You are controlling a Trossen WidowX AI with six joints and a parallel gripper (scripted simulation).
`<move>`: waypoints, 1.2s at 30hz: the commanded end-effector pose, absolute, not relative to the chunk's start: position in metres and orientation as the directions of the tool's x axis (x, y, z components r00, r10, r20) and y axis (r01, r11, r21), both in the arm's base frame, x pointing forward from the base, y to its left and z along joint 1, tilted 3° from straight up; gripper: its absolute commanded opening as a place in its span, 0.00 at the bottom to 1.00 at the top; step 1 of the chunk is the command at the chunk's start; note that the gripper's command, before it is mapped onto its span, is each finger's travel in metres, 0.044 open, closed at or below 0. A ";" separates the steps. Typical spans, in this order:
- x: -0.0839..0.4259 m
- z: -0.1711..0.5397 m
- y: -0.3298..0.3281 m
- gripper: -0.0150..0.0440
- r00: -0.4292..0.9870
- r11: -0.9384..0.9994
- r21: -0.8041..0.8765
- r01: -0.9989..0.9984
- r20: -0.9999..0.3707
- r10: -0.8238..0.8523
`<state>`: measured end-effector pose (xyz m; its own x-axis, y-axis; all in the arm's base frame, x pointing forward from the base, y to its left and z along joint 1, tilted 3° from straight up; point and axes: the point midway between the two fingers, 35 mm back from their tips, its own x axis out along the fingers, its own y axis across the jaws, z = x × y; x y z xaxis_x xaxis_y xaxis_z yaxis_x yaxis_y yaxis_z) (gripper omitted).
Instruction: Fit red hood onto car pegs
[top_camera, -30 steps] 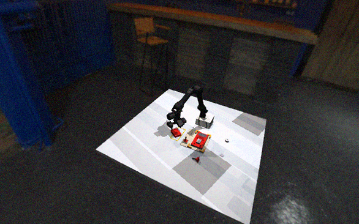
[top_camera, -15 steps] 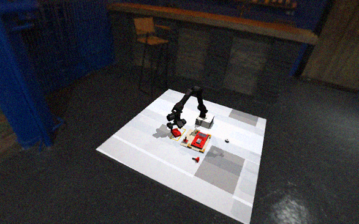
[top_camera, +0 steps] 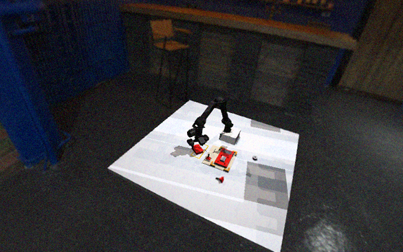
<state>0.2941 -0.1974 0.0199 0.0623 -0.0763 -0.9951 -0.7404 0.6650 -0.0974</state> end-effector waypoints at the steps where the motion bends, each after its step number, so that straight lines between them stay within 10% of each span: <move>1: 0.293 0.015 -0.197 1.00 0.060 0.663 -0.092 -0.743 -0.996 -0.071; 36: 0.294 -0.002 -0.198 1.00 0.060 0.663 -0.092 -0.743 -0.996 -0.071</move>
<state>0.2936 -0.1984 0.0006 0.0587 -0.0741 -0.9955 -0.7396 0.6666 -0.0933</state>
